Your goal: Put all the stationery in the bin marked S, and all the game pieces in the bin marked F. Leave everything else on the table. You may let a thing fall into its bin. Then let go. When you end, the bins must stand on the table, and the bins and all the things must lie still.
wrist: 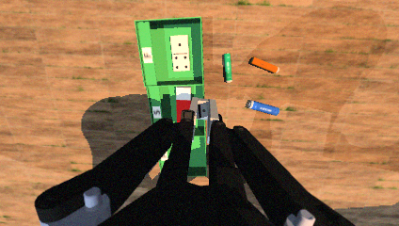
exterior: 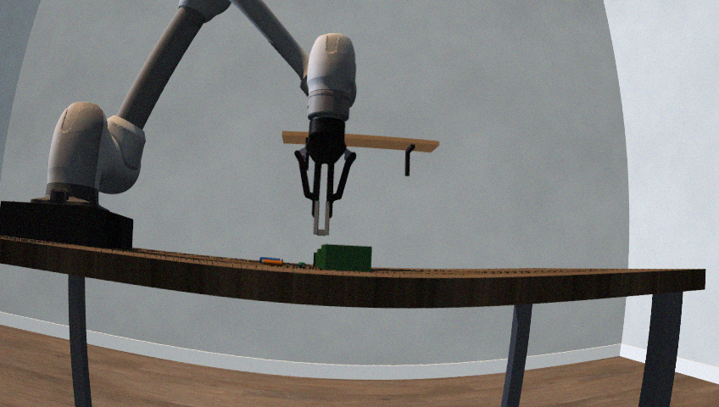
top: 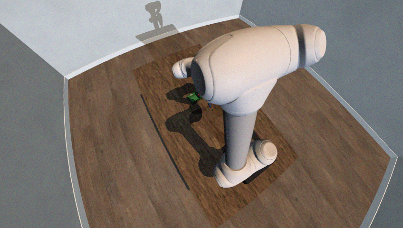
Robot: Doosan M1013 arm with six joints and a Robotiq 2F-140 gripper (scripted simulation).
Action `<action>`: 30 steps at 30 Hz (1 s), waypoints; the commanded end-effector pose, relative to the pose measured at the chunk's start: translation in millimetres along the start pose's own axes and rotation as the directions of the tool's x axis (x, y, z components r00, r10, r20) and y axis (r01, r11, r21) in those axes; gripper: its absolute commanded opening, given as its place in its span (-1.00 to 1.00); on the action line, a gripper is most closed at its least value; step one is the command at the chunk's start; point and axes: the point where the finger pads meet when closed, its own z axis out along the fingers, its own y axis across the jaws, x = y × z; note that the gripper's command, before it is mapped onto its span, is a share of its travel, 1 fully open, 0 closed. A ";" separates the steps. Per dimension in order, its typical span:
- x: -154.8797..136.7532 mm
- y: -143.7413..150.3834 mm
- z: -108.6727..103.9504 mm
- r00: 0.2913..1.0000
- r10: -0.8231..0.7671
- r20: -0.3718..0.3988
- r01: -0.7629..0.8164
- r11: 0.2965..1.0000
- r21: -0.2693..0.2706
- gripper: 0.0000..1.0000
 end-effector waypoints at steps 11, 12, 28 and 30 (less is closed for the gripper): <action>-21.9 -32.7 0.0 0.989 -0.149 0.010 0.149 0.989 -0.002 -0.88; -21.7 -32.4 0.0 0.989 -0.149 0.010 0.149 0.989 -0.002 -0.88; -20.9 -30.9 16.0 0.989 -0.149 0.010 0.149 0.989 -0.002 -0.88; -21.0 -30.9 20.0 0.989 -0.149 0.010 0.149 0.989 -0.002 -0.88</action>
